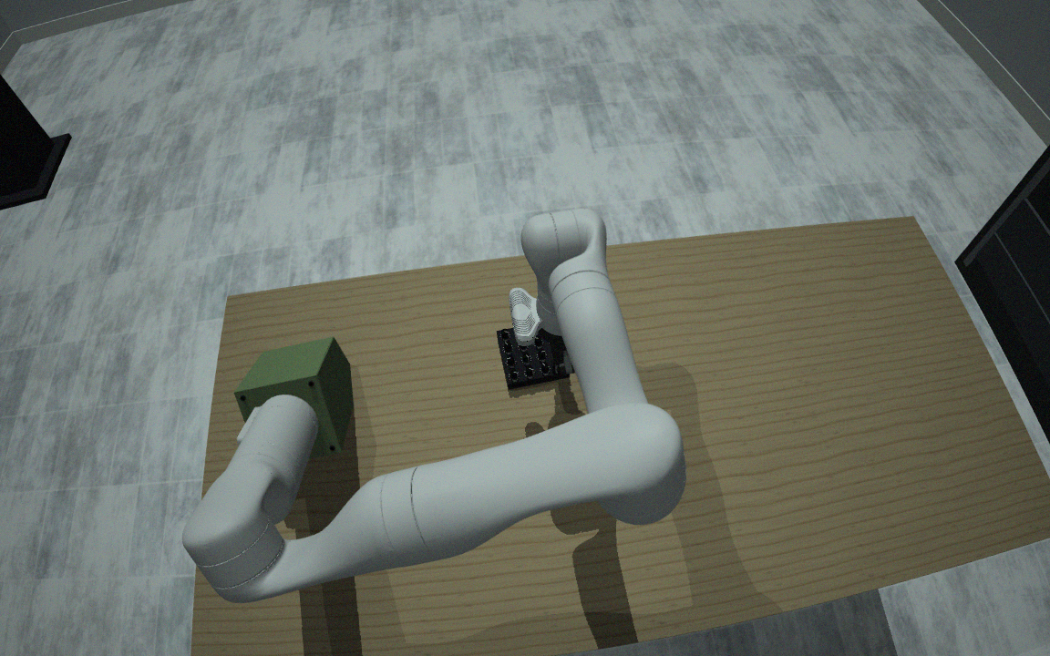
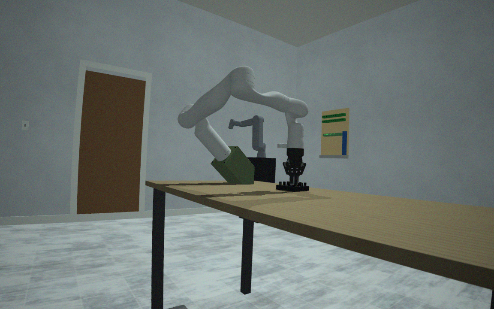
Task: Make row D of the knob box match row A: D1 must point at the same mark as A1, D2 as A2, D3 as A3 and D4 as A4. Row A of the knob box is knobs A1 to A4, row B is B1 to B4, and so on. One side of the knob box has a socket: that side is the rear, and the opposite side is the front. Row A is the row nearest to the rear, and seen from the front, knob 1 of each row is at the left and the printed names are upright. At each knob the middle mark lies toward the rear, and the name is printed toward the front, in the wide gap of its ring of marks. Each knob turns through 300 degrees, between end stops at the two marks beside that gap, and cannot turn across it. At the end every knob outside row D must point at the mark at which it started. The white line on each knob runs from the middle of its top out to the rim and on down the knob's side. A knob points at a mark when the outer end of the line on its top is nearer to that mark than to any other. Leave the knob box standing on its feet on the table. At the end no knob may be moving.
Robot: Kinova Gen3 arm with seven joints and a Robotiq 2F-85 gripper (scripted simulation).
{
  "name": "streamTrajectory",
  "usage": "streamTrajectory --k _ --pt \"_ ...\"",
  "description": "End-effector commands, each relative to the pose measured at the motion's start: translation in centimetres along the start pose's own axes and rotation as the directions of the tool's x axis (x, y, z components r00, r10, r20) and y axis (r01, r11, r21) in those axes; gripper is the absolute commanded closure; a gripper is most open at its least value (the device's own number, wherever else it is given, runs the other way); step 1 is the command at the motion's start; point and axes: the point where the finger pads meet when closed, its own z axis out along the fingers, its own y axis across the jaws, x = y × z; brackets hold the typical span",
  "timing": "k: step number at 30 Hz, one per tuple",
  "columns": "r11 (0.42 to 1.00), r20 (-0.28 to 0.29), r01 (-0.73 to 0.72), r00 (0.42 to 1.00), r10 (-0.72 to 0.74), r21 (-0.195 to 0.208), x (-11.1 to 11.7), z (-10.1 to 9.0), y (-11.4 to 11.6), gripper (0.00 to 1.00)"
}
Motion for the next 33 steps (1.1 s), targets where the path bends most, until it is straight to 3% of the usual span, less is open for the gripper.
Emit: streamTrajectory --k 1,11,20,33 --pt "1.0 0.002 0.0 1.0 0.0 -0.001 0.0 -0.1 0.0 0.81" --pt "1.0 0.002 0.0 1.0 0.0 -0.001 0.0 -1.4 0.0 0.81" --pt "1.0 0.002 0.0 1.0 0.0 -0.001 0.0 -3.7 0.0 0.81" --pt "1.0 0.002 0.0 1.0 0.0 -0.001 0.0 -3.9 0.0 0.81"
